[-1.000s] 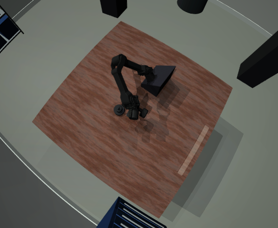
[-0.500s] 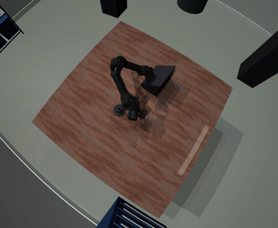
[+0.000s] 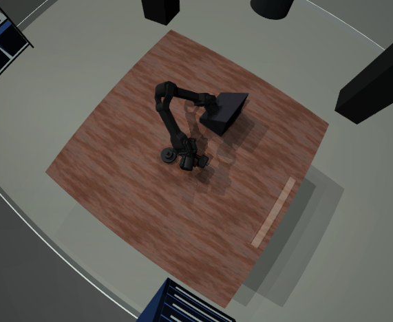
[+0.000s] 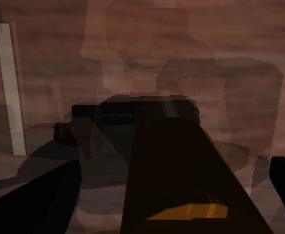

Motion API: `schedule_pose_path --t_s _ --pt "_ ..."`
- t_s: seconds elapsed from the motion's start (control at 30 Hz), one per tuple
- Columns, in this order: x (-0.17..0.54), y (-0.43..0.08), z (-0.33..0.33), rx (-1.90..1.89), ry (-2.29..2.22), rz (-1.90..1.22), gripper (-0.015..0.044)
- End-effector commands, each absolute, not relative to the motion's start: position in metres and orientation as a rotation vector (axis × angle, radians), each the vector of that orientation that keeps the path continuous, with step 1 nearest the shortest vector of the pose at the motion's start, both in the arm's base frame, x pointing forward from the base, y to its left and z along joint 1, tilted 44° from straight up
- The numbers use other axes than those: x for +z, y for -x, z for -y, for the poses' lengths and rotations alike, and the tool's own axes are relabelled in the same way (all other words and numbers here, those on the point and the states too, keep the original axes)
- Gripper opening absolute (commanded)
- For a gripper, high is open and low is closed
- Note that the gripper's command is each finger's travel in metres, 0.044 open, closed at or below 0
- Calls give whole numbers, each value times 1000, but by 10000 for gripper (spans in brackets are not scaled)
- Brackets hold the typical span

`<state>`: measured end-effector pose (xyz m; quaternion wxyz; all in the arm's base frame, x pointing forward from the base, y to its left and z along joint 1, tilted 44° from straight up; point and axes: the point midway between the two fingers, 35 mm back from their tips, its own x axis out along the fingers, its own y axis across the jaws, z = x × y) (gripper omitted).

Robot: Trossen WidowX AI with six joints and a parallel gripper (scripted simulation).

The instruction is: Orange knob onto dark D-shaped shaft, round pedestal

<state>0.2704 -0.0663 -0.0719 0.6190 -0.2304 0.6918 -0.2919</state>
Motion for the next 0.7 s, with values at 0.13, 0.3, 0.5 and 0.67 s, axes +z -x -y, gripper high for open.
schedule_pose_path --t_s 0.13,0.3,0.5,0.67 --pt "-72 -271 66 -669 539 -1588 256" --pt "-72 -271 66 -669 539 -1588 184" --pt "-72 -271 66 -668 538 -1588 105" --pt "-53 -280 43 -660 533 -1587 0"
